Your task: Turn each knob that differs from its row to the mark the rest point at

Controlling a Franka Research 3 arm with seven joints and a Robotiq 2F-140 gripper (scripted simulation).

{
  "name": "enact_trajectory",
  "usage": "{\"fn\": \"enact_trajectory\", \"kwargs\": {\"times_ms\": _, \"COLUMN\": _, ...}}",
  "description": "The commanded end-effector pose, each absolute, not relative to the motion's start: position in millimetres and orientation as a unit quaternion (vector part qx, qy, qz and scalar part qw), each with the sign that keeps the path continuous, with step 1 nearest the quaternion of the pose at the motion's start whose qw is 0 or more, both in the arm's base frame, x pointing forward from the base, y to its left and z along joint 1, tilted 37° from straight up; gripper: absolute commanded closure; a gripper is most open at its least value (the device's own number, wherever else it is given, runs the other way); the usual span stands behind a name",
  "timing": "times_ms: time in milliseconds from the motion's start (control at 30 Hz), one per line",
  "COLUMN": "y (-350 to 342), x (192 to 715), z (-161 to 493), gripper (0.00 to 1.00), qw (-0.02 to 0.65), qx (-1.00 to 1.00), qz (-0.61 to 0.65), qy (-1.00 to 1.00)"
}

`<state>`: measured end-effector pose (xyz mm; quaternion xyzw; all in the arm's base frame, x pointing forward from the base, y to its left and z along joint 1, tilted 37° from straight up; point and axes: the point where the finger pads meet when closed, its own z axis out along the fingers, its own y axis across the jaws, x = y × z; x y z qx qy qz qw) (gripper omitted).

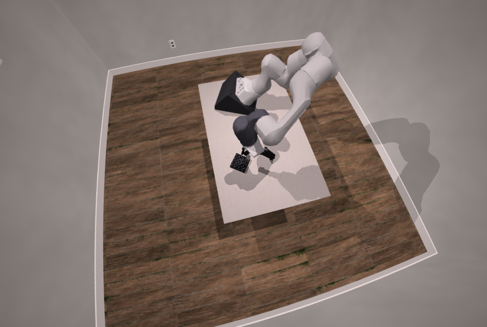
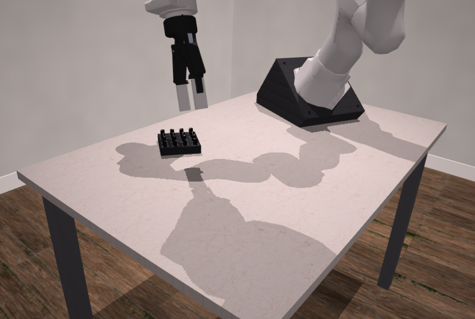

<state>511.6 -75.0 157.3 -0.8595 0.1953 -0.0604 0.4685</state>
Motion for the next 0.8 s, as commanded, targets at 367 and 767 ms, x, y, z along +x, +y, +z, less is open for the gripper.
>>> {"fn": "enact_trajectory", "kwargs": {"times_ms": 367, "y": -109.7, "x": 455.0, "z": 56.0, "gripper": 0.0, "qw": 0.342, "qx": -0.881, "qz": -0.013, "qy": 0.327}}
{"fn": "enact_trajectory", "kwargs": {"times_ms": 767, "y": -114.6, "x": 439.2, "z": 39.5, "gripper": 0.0, "qw": 0.318, "qx": -0.883, "qz": -0.005, "qy": 0.345}}
